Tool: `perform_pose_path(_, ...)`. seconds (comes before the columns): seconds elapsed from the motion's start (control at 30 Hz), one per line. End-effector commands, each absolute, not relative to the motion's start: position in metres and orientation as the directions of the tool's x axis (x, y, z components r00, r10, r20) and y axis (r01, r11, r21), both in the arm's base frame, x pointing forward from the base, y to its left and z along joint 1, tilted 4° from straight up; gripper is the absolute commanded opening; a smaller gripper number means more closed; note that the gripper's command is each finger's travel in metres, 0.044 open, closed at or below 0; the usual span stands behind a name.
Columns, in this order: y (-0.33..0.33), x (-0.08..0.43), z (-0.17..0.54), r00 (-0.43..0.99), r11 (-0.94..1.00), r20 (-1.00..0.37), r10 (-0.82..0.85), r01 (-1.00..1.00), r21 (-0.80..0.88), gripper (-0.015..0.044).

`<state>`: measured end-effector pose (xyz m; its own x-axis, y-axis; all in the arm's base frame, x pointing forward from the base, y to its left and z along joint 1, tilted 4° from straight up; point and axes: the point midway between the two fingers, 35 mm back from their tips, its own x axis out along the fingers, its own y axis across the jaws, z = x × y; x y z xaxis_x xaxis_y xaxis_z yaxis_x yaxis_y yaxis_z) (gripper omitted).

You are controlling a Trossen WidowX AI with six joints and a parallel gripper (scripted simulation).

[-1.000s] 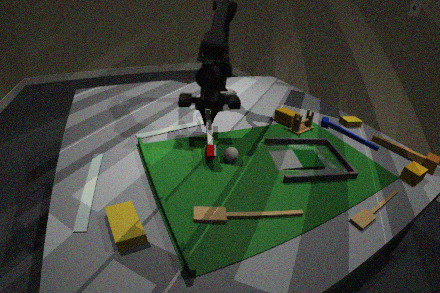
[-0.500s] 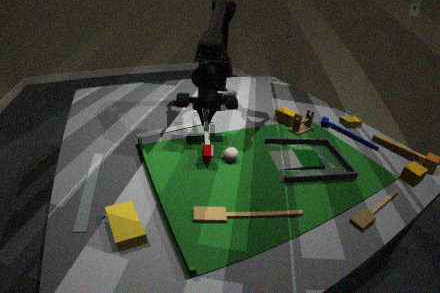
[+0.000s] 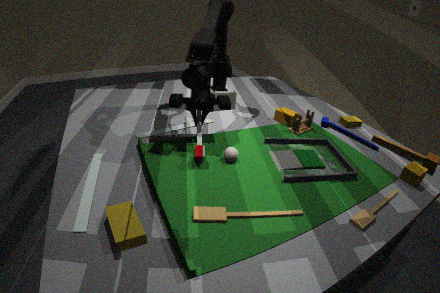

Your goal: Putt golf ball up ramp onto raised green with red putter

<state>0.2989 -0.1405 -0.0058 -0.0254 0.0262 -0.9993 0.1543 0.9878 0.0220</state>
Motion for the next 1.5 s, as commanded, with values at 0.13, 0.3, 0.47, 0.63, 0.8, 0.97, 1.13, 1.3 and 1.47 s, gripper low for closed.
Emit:
perform_pose_path(0.13,-0.089,0.315,-0.004,-0.021,0.988,-0.999,0.028,0.152,0.025,0.0000)
perform_pose_path(0.3,-0.014,0.323,-0.001,-0.017,0.988,-0.999,0.034,0.149,0.031,0.0000)
perform_pose_path(0.47,-0.004,0.322,-0.001,-0.017,0.988,-0.999,0.035,0.149,0.032,0.0000)
perform_pose_path(0.63,-0.005,0.324,0.016,-0.017,0.988,-0.999,0.035,0.149,0.032,0.0000)
perform_pose_path(0.8,-0.006,0.324,0.049,-0.016,0.988,-0.999,0.035,0.149,0.032,0.0000)
perform_pose_path(0.97,-0.007,0.324,0.059,-0.017,0.988,-0.999,0.035,0.149,0.032,0.0000)
perform_pose_path(1.13,-0.007,0.323,0.051,-0.026,0.989,-0.999,0.034,0.144,0.030,0.0000)
perform_pose_path(1.3,-0.007,0.323,0.051,-0.026,0.989,-0.999,0.034,0.144,0.030,0.0000)
perform_pose_path(1.47,-0.007,0.323,0.051,-0.026,0.989,-0.999,0.034,0.144,0.030,0.0000)
